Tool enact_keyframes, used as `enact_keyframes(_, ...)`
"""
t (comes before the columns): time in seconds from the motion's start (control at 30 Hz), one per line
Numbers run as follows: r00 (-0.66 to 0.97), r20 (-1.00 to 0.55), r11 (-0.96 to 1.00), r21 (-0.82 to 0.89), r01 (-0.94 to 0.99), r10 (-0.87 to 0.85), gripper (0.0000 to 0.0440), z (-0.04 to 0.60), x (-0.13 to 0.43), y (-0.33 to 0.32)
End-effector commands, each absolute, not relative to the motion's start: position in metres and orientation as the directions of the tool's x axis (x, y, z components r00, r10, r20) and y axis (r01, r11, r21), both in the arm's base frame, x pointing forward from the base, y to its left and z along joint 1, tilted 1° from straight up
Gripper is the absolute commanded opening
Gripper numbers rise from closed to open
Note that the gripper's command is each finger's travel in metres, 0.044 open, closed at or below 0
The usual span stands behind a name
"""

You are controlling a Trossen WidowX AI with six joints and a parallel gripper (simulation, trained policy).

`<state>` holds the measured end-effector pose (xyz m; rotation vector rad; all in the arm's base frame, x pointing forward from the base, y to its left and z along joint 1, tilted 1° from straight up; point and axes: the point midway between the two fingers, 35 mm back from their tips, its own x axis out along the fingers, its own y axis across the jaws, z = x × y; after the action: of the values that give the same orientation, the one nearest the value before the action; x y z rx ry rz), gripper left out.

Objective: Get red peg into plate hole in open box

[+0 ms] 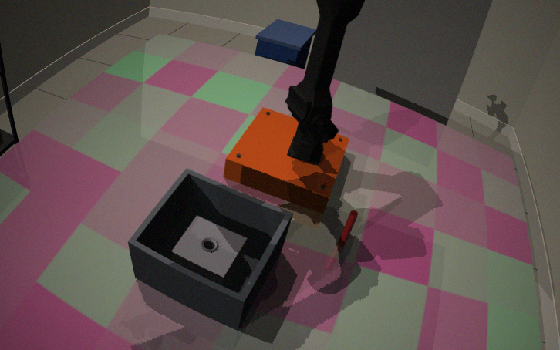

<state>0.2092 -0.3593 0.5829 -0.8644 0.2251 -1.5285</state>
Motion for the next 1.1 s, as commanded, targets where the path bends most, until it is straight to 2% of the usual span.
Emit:
enact_keyframes(0.0, 0.101, 0.359, -0.162, -0.631, 0.759, -0.928, 0.0418, 0.576, 0.213, -0.361)
enact_keyframes(0.07, 0.135, 0.305, -0.11, -0.666, 0.738, -0.943, 0.044, 0.558, 0.224, -0.365)
enact_keyframes(0.53, 0.332, -0.132, 0.324, -0.701, 0.635, -0.934, 0.044, 0.416, 0.302, -0.349)
enact_keyframes(0.8, 0.397, -0.375, 0.545, -0.619, 0.565, -0.837, 0.044, 0.343, 0.335, -0.299)
enact_keyframes(1.07, 0.423, -0.589, 0.719, -0.478, 0.505, -0.688, 0.044, 0.282, 0.353, -0.22)
